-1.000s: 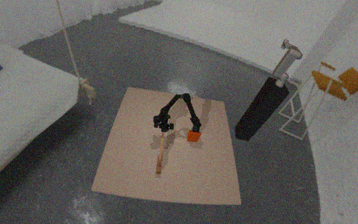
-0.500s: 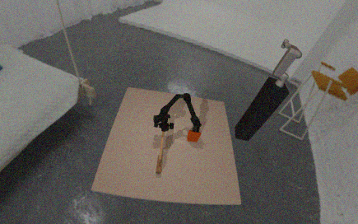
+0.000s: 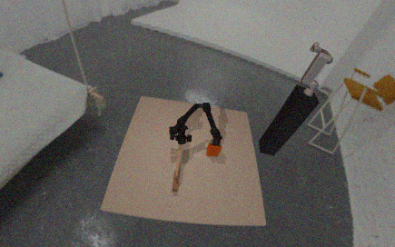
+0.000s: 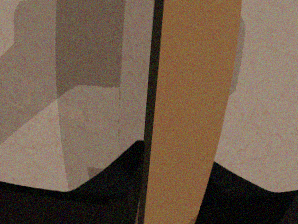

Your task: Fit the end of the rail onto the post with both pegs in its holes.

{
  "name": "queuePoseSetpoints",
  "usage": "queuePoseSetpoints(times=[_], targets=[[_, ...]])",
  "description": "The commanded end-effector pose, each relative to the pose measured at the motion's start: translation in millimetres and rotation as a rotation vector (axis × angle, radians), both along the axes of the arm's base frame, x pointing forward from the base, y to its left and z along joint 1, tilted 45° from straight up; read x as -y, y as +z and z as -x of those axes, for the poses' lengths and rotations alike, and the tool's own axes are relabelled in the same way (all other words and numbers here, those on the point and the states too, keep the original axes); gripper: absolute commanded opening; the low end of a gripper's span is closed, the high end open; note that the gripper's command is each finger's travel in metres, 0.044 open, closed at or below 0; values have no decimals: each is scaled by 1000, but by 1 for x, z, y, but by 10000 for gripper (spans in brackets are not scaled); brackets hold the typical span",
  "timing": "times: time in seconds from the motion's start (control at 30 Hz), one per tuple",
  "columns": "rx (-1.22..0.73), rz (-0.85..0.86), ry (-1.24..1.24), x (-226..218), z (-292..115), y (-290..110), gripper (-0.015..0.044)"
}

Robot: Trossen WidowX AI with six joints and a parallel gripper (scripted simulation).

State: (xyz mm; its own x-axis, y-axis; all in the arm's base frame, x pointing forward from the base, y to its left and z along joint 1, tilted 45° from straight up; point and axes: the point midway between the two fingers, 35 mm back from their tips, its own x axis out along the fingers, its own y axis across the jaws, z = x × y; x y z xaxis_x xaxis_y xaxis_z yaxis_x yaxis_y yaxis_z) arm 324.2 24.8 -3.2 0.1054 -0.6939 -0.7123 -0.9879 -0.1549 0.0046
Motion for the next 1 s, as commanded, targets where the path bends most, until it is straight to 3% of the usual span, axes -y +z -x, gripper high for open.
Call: queuePoseSetpoints(times=[0.0,0.97], targets=[[8,-2,9,-1,-1,5,0],[8,-1,9,6,-2,11,0]])
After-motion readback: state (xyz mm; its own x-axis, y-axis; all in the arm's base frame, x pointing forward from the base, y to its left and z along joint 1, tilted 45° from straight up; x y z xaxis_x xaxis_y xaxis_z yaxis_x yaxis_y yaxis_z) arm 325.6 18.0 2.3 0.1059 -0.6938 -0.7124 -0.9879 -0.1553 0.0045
